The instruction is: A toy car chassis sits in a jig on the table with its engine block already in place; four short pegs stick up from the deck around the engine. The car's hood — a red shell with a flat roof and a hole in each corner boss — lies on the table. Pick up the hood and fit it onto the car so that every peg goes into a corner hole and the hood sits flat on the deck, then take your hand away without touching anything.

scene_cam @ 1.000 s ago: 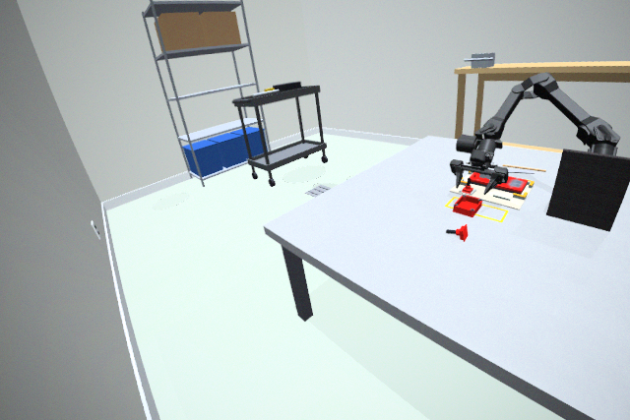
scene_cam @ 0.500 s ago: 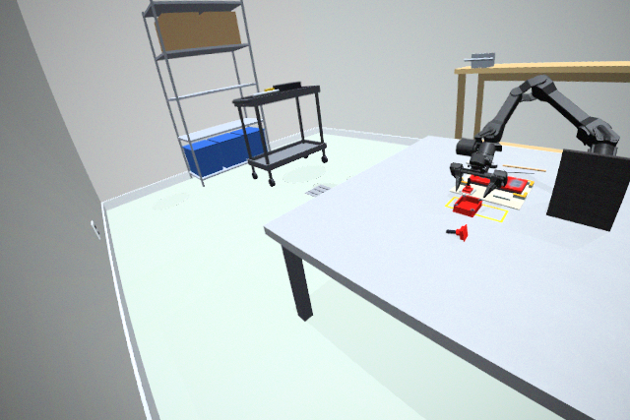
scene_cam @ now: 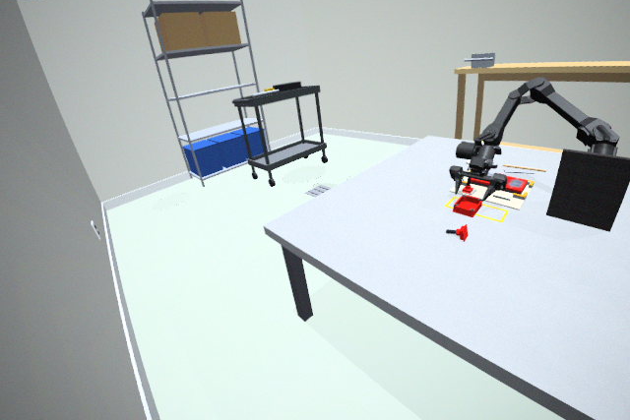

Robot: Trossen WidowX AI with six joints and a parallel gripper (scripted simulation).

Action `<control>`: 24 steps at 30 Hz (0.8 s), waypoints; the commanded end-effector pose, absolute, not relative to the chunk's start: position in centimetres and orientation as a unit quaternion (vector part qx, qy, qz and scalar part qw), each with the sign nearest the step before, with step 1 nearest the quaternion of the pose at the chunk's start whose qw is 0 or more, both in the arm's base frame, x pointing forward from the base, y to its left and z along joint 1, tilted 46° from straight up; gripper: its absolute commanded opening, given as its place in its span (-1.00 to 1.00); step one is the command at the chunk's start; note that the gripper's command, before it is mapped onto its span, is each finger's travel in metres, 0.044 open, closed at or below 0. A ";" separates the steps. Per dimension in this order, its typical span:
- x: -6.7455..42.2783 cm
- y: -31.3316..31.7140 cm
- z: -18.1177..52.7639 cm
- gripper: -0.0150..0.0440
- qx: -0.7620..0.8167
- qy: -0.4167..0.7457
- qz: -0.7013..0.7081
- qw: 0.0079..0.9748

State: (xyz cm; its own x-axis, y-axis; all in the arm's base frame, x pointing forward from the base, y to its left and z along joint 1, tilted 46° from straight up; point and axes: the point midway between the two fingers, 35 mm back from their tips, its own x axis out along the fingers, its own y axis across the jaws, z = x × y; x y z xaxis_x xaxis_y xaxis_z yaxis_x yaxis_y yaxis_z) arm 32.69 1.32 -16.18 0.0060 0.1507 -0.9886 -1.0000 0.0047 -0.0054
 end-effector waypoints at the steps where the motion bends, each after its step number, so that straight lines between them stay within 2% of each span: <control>1: 32.8 1.0 -16.4 1.00 -0.462 0.457 0.535 0.540; 24: 32.8 0.0 -17.3 1.00 -0.463 0.456 0.534 0.541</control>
